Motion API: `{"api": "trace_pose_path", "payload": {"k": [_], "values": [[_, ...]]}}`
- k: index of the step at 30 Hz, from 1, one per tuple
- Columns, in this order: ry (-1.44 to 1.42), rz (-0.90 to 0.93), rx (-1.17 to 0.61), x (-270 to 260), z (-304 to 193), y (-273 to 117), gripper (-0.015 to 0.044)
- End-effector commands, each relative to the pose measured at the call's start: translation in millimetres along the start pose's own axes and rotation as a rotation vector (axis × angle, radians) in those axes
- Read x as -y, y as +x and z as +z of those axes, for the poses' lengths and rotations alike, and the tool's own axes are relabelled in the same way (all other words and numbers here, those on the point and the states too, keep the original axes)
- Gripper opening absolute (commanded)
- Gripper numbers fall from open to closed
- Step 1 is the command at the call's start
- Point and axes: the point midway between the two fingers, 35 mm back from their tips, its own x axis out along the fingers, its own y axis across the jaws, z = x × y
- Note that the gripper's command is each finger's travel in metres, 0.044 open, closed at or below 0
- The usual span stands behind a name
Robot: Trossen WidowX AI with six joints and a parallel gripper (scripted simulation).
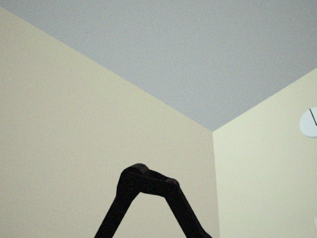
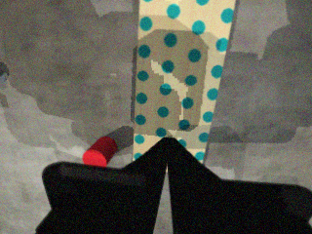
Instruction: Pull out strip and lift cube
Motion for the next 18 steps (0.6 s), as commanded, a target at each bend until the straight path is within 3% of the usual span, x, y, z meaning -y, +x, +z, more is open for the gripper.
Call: {"api": "trace_pose_path", "payload": {"k": [1,18], "values": [[-0.012,-0.003,-0.025,2,-16,3,0.0],[-0.012,-0.002,-0.026,1,-38,3,0.0]]}}
